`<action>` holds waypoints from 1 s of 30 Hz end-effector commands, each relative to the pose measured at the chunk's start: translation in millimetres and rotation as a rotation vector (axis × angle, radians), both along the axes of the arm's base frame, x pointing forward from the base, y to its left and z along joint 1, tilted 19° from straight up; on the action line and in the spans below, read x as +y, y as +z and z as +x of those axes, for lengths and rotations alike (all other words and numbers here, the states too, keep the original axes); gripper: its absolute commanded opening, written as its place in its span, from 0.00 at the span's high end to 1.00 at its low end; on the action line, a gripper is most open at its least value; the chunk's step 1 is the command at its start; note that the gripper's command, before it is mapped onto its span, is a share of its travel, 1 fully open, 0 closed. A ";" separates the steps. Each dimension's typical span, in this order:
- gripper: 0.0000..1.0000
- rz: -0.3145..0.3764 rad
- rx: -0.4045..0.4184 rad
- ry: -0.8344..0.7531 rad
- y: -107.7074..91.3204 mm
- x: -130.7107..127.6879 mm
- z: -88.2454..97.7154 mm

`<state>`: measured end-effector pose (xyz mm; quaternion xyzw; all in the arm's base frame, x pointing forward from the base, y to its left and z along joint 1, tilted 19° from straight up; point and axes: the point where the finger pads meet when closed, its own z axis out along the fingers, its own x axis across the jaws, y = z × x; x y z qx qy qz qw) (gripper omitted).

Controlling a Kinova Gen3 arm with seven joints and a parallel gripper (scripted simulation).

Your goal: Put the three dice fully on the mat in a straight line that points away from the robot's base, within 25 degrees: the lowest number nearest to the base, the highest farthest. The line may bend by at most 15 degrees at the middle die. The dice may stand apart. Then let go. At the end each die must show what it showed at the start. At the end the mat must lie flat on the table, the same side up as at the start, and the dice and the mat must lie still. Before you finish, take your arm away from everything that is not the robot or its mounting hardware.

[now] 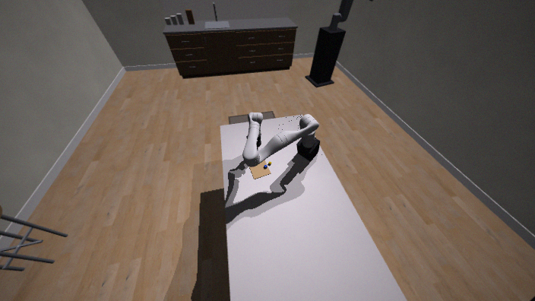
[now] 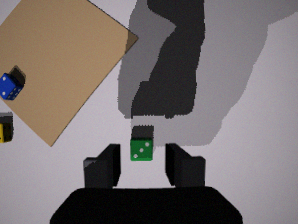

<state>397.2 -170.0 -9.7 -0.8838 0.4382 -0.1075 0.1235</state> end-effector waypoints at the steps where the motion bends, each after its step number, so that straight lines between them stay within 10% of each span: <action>1: 0.30 0.000 0.004 0.002 -4.5 1.0 0.2; 30: 0.30 0.000 0.004 0.002 -32.9 4.8 9.8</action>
